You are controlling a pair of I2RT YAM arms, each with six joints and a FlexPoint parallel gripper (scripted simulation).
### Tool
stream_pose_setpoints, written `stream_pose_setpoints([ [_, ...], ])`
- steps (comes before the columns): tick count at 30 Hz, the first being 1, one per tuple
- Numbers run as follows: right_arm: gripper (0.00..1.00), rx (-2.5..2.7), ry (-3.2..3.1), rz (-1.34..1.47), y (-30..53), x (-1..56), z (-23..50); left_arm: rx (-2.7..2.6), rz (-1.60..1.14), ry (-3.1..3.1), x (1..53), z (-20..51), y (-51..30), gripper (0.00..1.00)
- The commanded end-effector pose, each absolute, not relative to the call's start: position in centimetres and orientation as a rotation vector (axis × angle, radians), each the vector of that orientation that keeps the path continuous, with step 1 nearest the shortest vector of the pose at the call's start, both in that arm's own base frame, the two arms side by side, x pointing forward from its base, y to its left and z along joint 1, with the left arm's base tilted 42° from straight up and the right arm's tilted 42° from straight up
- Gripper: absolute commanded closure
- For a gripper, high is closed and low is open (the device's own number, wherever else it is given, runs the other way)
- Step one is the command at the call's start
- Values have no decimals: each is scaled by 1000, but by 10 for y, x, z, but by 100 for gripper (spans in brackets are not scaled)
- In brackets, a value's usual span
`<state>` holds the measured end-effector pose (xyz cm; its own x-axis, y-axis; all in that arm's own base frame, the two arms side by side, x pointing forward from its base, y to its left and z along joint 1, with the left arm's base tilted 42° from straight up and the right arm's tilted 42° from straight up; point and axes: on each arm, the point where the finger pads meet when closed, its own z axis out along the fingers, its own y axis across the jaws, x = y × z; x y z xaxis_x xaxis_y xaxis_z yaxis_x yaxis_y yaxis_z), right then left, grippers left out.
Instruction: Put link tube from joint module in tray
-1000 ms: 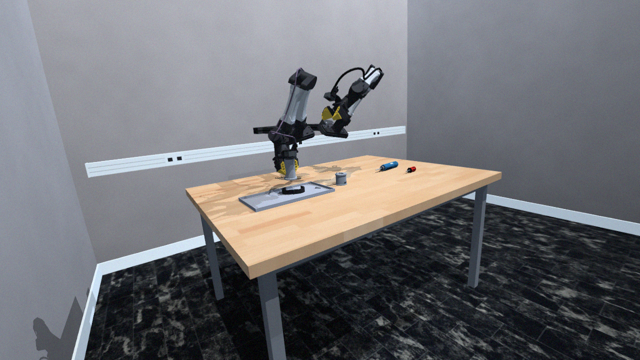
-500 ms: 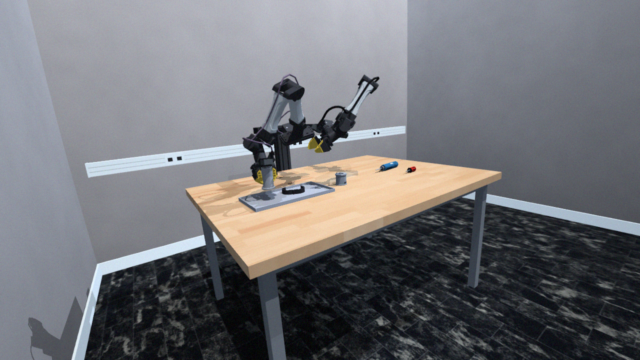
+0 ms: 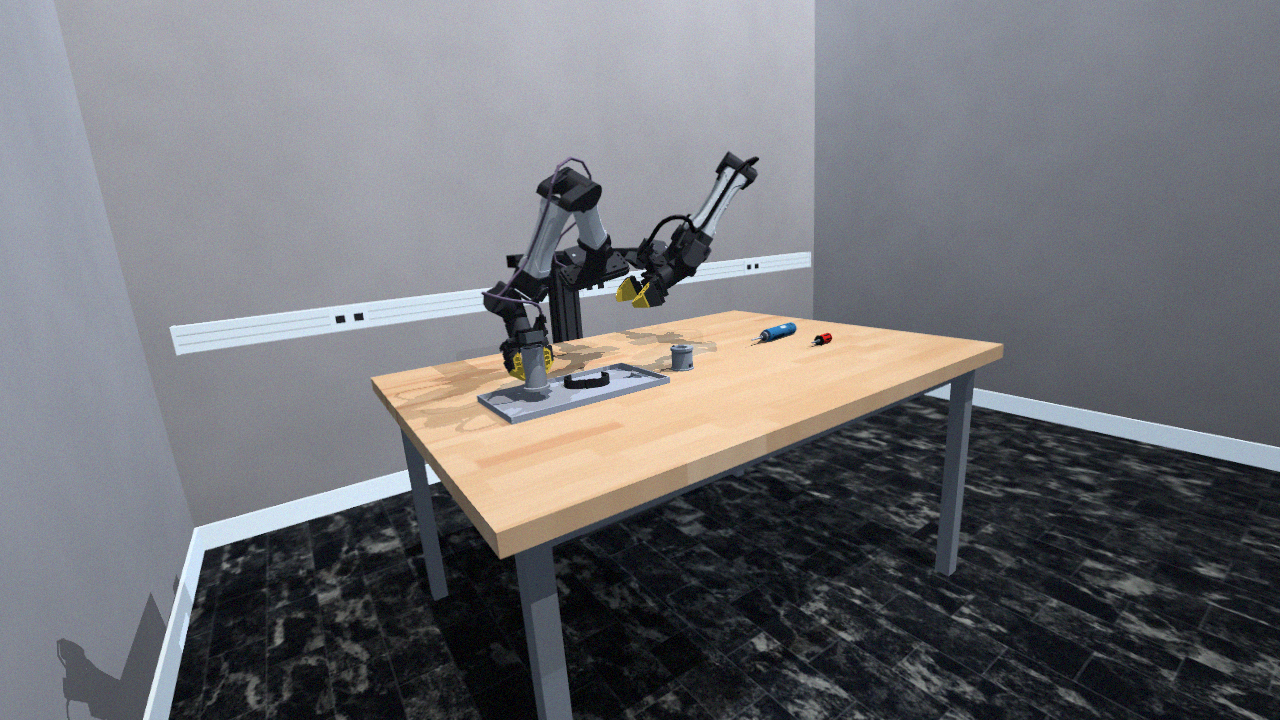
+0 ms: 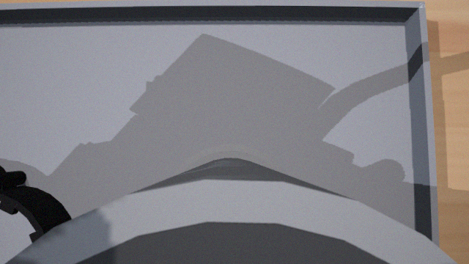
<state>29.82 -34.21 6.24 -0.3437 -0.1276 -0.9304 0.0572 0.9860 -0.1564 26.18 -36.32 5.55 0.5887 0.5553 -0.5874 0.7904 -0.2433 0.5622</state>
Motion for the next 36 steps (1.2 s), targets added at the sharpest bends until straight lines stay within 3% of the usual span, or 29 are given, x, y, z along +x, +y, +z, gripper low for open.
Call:
stream_pose_setpoints([
  [1,59,-69,1887,-210,-349,304,66,1899,-350,1065,266,59,-367,0],
  [18,59,-64,1891,-215,-358,324,53,1903,-340,1048,263,65,-369,0],
  [19,48,-69,1885,-224,-359,321,56,1903,-340,1048,263,65,-369,0],
  [21,48,-69,1885,-224,-359,321,56,1903,-340,1048,263,65,-369,0],
  [23,26,-79,1875,-239,-357,308,62,1903,-340,1048,263,65,-369,0],
  [24,23,-81,1873,-243,-357,302,66,1903,-340,1048,263,65,-369,0],
  [36,23,-79,1872,-207,-347,243,95,1880,-375,993,253,81,-377,0],
])
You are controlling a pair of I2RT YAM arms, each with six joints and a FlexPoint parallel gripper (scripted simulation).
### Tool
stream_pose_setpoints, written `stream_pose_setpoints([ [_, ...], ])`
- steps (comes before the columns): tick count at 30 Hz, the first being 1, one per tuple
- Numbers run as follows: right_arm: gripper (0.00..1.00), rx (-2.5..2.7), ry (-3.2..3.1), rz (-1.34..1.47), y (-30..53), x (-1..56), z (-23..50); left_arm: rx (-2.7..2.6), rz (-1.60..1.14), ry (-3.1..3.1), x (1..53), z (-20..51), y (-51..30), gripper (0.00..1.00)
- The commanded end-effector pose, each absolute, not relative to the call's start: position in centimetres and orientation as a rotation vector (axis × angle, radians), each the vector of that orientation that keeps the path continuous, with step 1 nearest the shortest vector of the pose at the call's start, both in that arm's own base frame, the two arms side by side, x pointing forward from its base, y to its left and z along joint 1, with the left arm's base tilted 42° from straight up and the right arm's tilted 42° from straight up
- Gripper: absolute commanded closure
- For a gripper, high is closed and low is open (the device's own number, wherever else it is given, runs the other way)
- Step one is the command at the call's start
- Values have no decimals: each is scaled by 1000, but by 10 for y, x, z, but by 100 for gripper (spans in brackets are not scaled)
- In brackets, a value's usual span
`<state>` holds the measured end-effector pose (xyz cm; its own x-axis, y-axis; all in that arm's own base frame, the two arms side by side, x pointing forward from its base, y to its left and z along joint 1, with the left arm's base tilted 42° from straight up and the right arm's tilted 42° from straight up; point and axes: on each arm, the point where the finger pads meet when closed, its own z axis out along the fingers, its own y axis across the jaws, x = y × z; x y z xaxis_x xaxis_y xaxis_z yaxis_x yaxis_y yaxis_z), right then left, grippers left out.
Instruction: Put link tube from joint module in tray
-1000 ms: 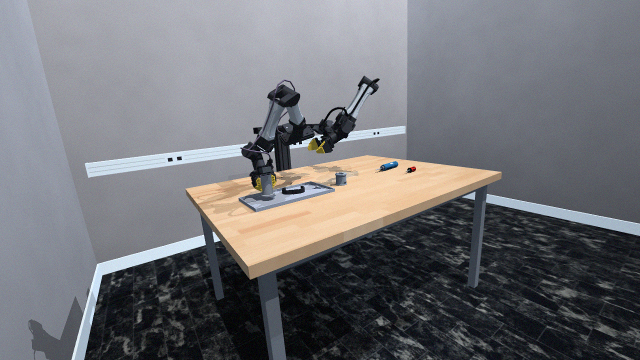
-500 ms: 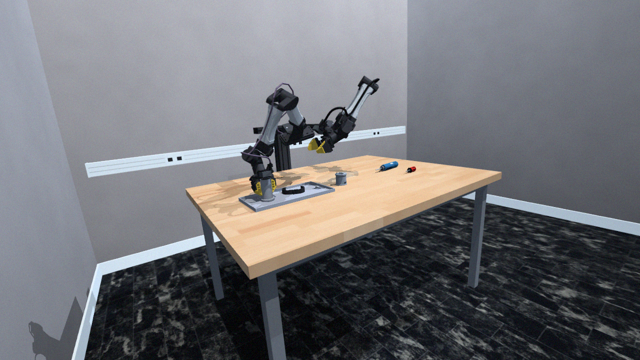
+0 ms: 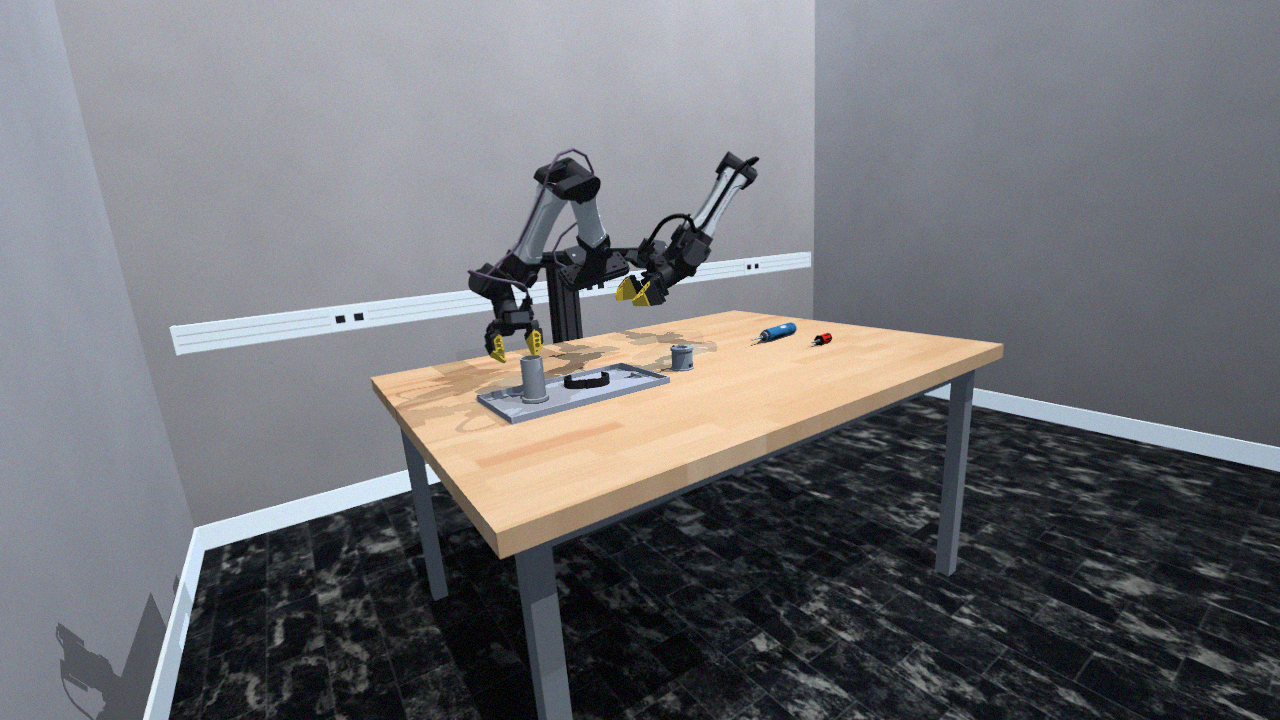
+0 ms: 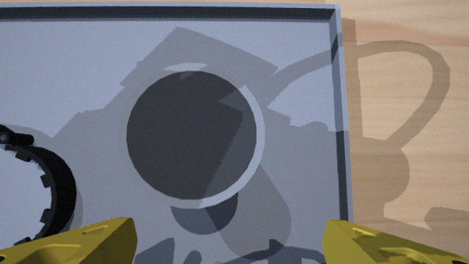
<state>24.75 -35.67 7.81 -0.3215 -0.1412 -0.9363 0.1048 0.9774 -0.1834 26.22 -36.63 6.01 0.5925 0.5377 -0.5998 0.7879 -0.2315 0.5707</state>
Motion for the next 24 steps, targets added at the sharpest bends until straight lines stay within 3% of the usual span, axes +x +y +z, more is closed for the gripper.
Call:
stream_pose_setpoints([
  [1,23,-79,1872,-207,-347,243,95,1880,-375,993,253,81,-377,0],
  [24,23,856,1841,-61,-313,221,137,1919,-404,822,211,118,-383,0],
])
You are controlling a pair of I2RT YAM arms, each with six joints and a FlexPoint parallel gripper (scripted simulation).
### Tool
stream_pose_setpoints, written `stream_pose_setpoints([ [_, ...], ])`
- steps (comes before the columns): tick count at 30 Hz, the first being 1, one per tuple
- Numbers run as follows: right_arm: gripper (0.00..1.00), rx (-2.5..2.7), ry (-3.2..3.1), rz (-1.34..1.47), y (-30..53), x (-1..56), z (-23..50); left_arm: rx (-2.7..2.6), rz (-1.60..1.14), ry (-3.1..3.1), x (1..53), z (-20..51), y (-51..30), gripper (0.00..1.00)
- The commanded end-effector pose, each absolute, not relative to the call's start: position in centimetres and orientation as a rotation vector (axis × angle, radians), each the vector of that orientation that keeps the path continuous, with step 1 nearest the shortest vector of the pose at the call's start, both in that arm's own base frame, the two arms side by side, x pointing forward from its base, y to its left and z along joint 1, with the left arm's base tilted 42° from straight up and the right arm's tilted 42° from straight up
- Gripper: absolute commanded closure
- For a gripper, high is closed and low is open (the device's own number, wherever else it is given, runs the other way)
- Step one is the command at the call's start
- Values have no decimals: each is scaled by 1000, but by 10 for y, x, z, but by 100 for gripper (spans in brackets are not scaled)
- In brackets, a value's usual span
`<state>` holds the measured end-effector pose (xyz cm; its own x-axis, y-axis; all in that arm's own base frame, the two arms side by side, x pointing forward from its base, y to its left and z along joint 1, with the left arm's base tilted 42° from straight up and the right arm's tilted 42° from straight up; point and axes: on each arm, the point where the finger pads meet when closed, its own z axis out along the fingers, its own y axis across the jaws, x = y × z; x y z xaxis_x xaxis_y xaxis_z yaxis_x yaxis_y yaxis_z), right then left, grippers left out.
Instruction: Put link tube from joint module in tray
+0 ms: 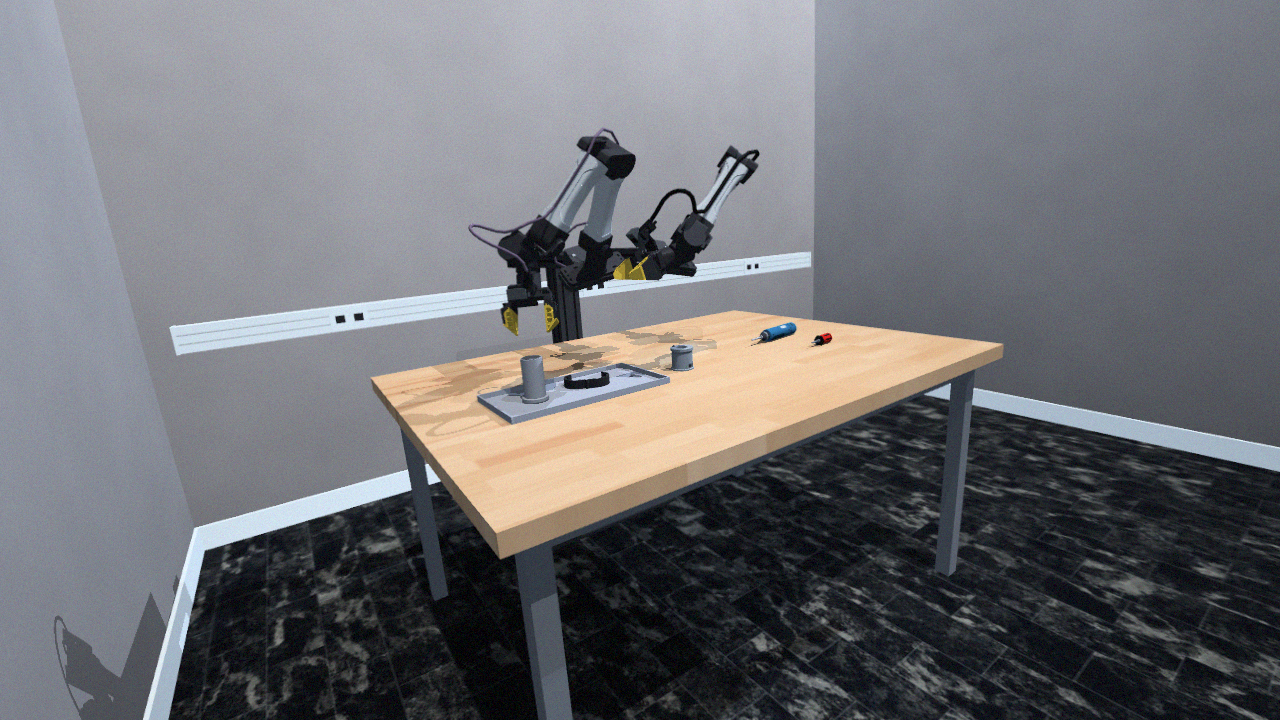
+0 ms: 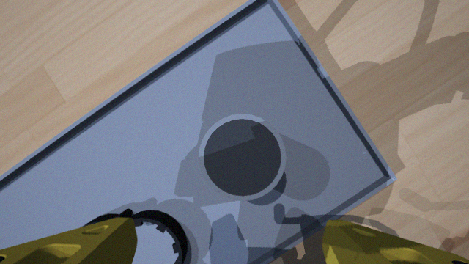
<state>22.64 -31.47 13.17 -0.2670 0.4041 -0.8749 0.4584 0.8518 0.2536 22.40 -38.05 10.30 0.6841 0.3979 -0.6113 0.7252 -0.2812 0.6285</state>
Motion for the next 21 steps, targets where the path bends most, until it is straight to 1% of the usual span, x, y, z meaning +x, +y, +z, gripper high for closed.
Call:
stream_pose_setpoints([
  [1,23,886,1829,-60,-311,219,138,1922,-402,818,210,119,-383,0],
  [10,23,1028,1762,-54,-296,209,139,1948,-377,791,201,124,-380,0],
  [21,23,991,1767,-58,-295,211,143,1947,-381,792,201,124,-380,0],
])
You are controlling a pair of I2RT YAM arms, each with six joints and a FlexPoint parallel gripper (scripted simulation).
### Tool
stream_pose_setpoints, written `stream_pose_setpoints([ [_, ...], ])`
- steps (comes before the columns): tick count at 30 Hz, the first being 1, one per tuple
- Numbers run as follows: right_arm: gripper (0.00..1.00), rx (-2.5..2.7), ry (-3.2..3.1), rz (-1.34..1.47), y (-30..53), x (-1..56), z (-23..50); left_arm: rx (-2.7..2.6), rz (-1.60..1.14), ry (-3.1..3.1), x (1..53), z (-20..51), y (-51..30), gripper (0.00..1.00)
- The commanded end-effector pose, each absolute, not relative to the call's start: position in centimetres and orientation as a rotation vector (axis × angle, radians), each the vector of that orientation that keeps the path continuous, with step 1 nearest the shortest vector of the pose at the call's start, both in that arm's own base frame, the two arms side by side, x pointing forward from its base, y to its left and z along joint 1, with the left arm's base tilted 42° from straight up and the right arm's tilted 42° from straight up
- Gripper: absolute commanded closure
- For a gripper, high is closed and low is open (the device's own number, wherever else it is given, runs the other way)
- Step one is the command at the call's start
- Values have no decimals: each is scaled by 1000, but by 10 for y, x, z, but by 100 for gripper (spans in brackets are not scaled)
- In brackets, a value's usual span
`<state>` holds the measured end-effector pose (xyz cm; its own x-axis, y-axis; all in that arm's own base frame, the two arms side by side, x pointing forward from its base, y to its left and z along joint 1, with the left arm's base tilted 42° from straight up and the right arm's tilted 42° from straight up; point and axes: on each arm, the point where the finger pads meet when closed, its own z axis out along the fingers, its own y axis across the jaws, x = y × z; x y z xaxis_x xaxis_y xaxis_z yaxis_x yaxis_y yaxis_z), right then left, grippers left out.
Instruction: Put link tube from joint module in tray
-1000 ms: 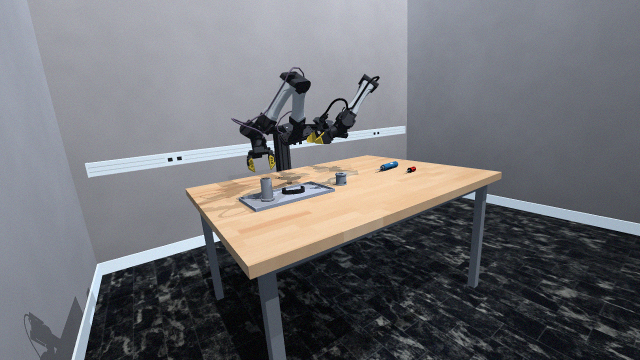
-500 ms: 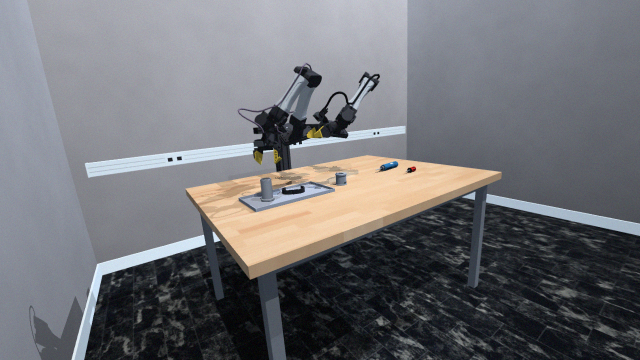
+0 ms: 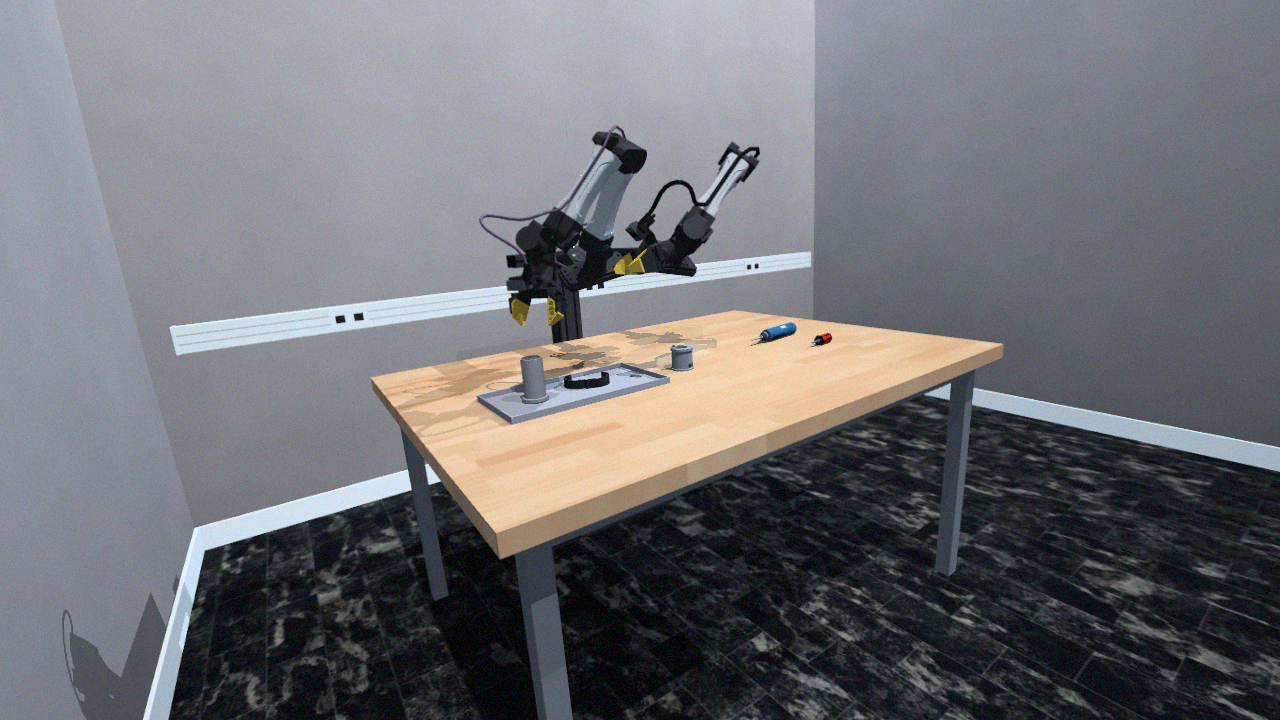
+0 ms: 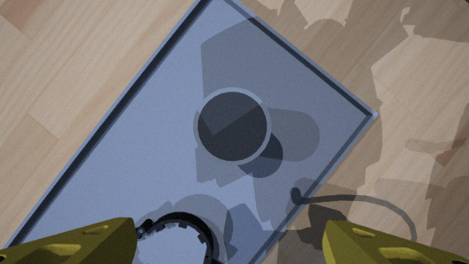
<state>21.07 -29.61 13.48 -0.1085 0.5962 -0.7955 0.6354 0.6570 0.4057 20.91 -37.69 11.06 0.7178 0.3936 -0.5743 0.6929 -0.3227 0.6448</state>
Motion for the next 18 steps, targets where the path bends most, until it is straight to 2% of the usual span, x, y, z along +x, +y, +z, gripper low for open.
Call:
stream_pose_setpoints([
  [1,23,991,1767,-58,-295,211,143,1947,-381,792,201,124,-380,0],
  [18,23,997,1763,-63,-299,210,142,1946,-381,792,201,124,-380,0],
])
